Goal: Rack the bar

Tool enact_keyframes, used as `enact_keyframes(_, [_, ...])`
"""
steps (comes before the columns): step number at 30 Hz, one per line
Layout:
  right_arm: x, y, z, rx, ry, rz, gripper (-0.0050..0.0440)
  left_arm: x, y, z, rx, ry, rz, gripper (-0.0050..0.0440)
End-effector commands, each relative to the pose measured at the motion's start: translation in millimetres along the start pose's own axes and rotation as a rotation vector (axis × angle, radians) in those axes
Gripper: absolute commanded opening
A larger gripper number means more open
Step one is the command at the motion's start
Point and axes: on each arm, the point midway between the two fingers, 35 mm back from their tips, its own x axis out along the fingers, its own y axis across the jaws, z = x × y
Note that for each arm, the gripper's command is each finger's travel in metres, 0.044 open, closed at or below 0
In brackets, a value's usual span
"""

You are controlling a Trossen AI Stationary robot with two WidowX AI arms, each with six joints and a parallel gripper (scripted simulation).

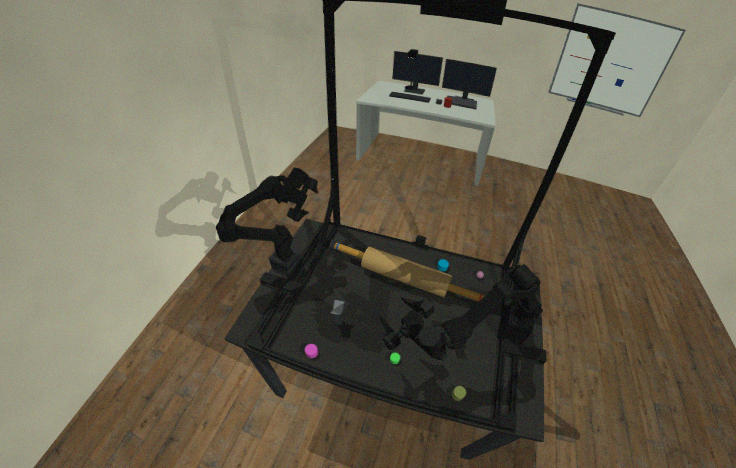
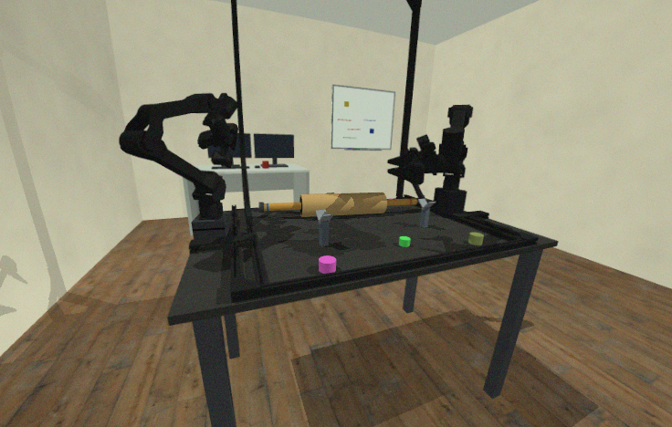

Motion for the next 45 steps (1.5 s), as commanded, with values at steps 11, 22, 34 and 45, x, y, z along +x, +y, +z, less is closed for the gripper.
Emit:
enact_keyframes(11, [0.0,0.0,0.0,0.000,0.000,0.000,0.0440,0.0,0.0,0.0,0.000,0.000,0.000,0.0440])
enact_keyframes(22, [0.7,-0.4,-1.2,0.024,0.003,0.006,0.0440,3.6,-2.3,-0.6,-0.012,0.006,0.001,0.0440])
enact_keyframes(34, [13.5,-5.9,-24.8,0.457,0.074,0.106,0.0440,61.2,-51.9,-19.2,-0.212,0.147,0.023,0.0440])
enact_keyframes(45, [41.2,-6.1,-75.0,1.242,0.294,0.237,0.0440,112.5,-173.4,-81.9,-0.460,0.534,0.116,0.0440])
